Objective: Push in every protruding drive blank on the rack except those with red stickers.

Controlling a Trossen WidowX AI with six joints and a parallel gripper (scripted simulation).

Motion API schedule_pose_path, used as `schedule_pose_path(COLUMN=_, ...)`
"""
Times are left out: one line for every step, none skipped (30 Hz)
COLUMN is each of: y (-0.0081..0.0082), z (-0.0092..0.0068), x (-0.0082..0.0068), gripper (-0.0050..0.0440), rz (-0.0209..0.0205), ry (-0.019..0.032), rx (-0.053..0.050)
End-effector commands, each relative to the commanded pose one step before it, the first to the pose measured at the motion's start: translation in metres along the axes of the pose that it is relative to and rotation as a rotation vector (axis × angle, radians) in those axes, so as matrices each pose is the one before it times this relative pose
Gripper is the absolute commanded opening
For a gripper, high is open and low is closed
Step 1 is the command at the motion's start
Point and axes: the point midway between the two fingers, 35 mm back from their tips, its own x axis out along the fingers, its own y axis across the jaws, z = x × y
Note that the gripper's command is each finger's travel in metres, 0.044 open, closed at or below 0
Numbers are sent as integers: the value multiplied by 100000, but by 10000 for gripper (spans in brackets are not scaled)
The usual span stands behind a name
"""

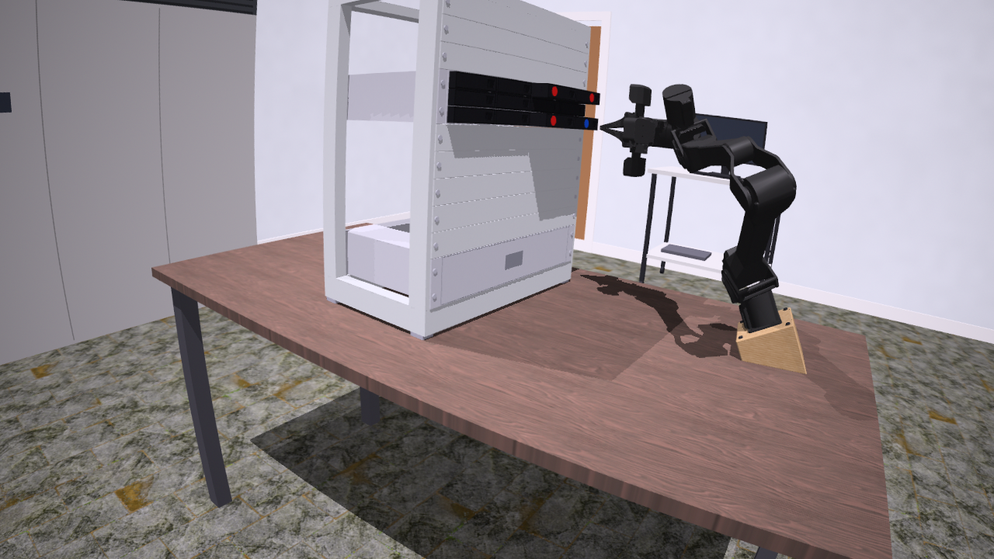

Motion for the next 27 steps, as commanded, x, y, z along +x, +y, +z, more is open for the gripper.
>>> schedule_pose_path(y=-788, z=405, x=1099, gripper=0, rz=-1280, ry=-234, rx=-1701)
schedule_pose_path(y=-3, z=-1, x=274, gripper=0, rz=-11, ry=-3, rx=4)
schedule_pose_path(y=2, z=1, x=253, gripper=0, rz=7, ry=2, rx=-2)
schedule_pose_path(y=-1, z=-1, x=231, gripper=0, rz=-4, ry=-1, rx=1)
schedule_pose_path(y=2, z=1, x=197, gripper=0, rz=8, ry=2, rx=-3)
schedule_pose_path(y=-2, z=-1, x=164, gripper=0, rz=-7, ry=-1, rx=2)
schedule_pose_path(y=0, z=0, x=122, gripper=0, rz=1, ry=0, rx=0)
schedule_pose_path(y=1, z=1, x=81, gripper=0, rz=4, ry=1, rx=-1)
schedule_pose_path(y=1, z=1, x=46, gripper=0, rz=3, ry=1, rx=-1)
schedule_pose_path(y=0, z=0, x=18, gripper=0, rz=1, ry=0, rx=-1)
schedule_pose_path(y=0, z=0, x=0, gripper=0, rz=0, ry=0, rx=0)
schedule_pose_path(y=0, z=0, x=0, gripper=0, rz=0, ry=0, rx=0)
schedule_pose_path(y=0, z=0, x=3, gripper=0, rz=0, ry=0, rx=0)
schedule_pose_path(y=0, z=0, x=0, gripper=0, rz=0, ry=0, rx=0)
schedule_pose_path(y=0, z=0, x=0, gripper=0, rz=0, ry=0, rx=0)
schedule_pose_path(y=0, z=0, x=0, gripper=0, rz=0, ry=0, rx=0)
schedule_pose_path(y=0, z=0, x=0, gripper=0, rz=0, ry=0, rx=0)
schedule_pose_path(y=0, z=0, x=0, gripper=0, rz=0, ry=0, rx=0)
schedule_pose_path(y=0, z=0, x=0, gripper=0, rz=0, ry=0, rx=0)
schedule_pose_path(y=0, z=0, x=0, gripper=0, rz=0, ry=0, rx=0)
schedule_pose_path(y=0, z=0, x=0, gripper=0, rz=0, ry=0, rx=0)
schedule_pose_path(y=0, z=0, x=0, gripper=0, rz=0, ry=0, rx=0)
schedule_pose_path(y=0, z=0, x=0, gripper=0, rz=0, ry=0, rx=0)
schedule_pose_path(y=0, z=0, x=0, gripper=0, rz=0, ry=0, rx=0)
schedule_pose_path(y=0, z=0, x=0, gripper=0, rz=0, ry=0, rx=0)
schedule_pose_path(y=-6, z=1, x=-1, gripper=0, rz=0, ry=0, rx=0)
schedule_pose_path(y=-35, z=7, x=-4, gripper=0, rz=0, ry=0, rx=0)
